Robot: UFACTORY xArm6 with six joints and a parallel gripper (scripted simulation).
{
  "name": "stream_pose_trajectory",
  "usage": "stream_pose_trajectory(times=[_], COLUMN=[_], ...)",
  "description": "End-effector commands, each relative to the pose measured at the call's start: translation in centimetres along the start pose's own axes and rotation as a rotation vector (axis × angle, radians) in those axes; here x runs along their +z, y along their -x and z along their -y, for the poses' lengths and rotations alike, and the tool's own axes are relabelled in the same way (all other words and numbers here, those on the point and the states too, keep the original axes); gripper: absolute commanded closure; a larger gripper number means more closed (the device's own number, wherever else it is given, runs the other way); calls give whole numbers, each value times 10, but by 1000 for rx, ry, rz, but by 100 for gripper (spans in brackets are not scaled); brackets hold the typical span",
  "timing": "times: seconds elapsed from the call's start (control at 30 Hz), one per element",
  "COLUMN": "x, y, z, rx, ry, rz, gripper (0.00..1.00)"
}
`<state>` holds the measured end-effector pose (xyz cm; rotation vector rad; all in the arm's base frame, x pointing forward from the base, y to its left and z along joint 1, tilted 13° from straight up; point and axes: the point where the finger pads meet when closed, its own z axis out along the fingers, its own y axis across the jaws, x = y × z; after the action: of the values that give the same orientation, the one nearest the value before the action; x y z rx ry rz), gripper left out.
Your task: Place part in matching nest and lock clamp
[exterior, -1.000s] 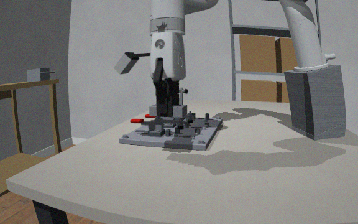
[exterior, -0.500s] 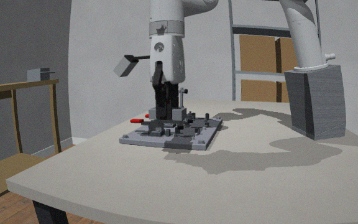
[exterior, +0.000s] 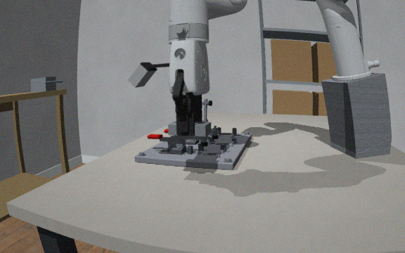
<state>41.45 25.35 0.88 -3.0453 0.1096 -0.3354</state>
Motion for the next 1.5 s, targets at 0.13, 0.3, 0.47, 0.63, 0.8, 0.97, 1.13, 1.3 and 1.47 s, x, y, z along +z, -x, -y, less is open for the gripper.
stream_pose_trajectory(times=[0.13,0.3,0.47,0.63,0.8,0.97,1.13,1.3,1.47], x=[-1,-1,-1,-1,-1,0,0,1,2], y=[-1,-1,-1,-1,-1,-1,-2,-2,-2], z=[1,1,1,0,-8,-23,-44,-75,-106], rx=[0,0,0,0,0,0,0,0,0], ry=[-2,-2,-2,-2,-2,-2,-2,-2,-2], rz=[-3,-3,-3,-3,-3,-3,-3,-3,-3], gripper=[100,100,100,100,100,100,100,100,100])
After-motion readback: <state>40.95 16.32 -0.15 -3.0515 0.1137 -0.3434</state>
